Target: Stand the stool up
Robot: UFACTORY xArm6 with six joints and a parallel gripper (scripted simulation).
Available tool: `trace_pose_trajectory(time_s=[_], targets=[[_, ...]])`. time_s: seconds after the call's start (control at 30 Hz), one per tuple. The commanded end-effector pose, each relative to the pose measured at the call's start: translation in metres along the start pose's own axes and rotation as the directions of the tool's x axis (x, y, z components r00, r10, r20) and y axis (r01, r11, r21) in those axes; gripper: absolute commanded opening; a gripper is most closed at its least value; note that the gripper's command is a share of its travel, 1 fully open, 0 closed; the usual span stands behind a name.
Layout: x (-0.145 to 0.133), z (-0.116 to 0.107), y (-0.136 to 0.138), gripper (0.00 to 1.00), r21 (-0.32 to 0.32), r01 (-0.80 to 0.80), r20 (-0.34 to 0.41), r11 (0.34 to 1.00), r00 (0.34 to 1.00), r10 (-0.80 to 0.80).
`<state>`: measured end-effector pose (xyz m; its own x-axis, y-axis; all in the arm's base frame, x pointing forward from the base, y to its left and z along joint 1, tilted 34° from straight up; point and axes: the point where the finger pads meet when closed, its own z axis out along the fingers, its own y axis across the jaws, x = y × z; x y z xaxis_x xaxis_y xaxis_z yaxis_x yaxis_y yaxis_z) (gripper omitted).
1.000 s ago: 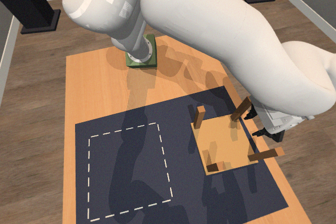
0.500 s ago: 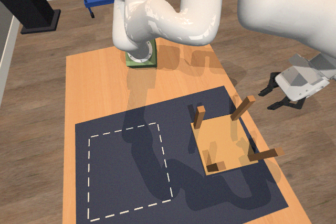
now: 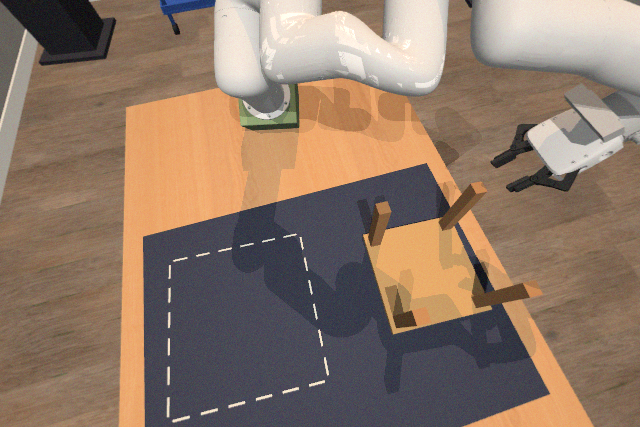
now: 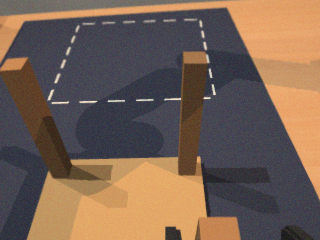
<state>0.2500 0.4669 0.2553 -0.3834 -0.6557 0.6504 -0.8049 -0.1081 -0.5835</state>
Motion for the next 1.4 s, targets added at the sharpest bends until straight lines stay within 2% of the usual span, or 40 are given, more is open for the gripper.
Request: trace_pose_trajectory(time_s=[0.0,0.53,0.7,0.77,1.13,1.37], targets=[[0.0,-0.003,-0.001,0.56,-0.004,0.0,-0.009,1.0,1.0,0.0],[-0.006,0.004,0.0,0.56,-0.004,0.0,-0.01,1.0,1.0,0.0],[-0.025,0.021,0.0,0.56,-0.004,0.0,-0.01,1.0,1.0,0.0],[-0.025,0.021,0.0,0.56,-0.004,0.0,-0.01,1.0,1.0,0.0],[-0.085,0.076,0.003,0.56,-0.004,0.0,-0.01,1.0,1.0,0.0],[-0.093,0.083,0.003,0.56,-0.004,0.0,-0.01,1.0,1.0,0.0]])
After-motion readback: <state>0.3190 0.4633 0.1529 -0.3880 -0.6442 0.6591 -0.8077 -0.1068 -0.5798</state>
